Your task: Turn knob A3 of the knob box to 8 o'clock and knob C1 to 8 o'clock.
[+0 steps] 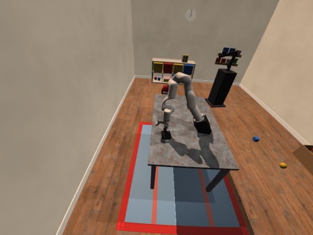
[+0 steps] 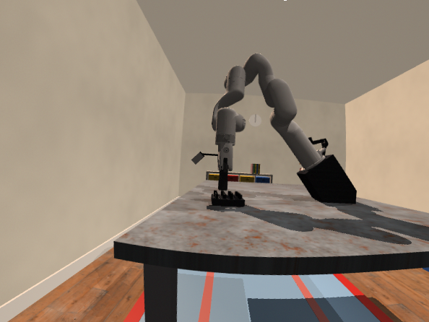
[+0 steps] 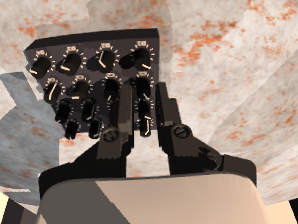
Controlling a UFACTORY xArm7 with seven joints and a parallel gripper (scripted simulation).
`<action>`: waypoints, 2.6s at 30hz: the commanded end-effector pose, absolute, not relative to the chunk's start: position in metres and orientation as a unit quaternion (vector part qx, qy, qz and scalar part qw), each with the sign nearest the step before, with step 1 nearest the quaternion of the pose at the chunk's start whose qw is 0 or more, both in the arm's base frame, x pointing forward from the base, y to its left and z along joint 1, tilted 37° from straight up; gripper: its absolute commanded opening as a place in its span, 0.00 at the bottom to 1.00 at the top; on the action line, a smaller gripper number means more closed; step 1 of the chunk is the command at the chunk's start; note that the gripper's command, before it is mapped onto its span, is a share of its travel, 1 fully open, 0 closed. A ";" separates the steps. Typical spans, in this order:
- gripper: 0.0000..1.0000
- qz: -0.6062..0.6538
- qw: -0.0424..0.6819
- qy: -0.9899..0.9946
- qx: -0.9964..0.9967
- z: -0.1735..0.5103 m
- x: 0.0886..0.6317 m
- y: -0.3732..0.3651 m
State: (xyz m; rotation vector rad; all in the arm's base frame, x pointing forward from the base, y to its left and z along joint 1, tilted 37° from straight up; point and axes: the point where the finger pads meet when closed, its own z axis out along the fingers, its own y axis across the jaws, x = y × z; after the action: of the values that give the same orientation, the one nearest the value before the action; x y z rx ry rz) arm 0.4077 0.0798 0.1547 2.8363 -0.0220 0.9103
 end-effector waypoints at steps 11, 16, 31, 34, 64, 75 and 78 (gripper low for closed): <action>0.19 0.306 0.081 -0.007 0.949 0.155 0.409 0.080; 0.19 0.306 0.081 -0.007 0.949 0.153 0.410 0.080; 0.19 0.306 0.081 -0.007 0.949 0.147 0.415 0.079; 0.19 0.306 0.081 -0.007 0.949 0.146 0.415 0.079; 0.19 0.306 0.081 -0.007 0.949 0.146 0.415 0.078; 0.08 0.306 0.081 -0.007 0.949 0.146 0.415 0.078; 0.08 0.306 0.081 -0.007 0.949 0.146 0.415 0.078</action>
State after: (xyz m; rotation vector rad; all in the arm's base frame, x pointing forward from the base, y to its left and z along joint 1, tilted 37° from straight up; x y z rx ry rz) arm 0.4146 0.0779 0.1451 2.8363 -0.0221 0.9103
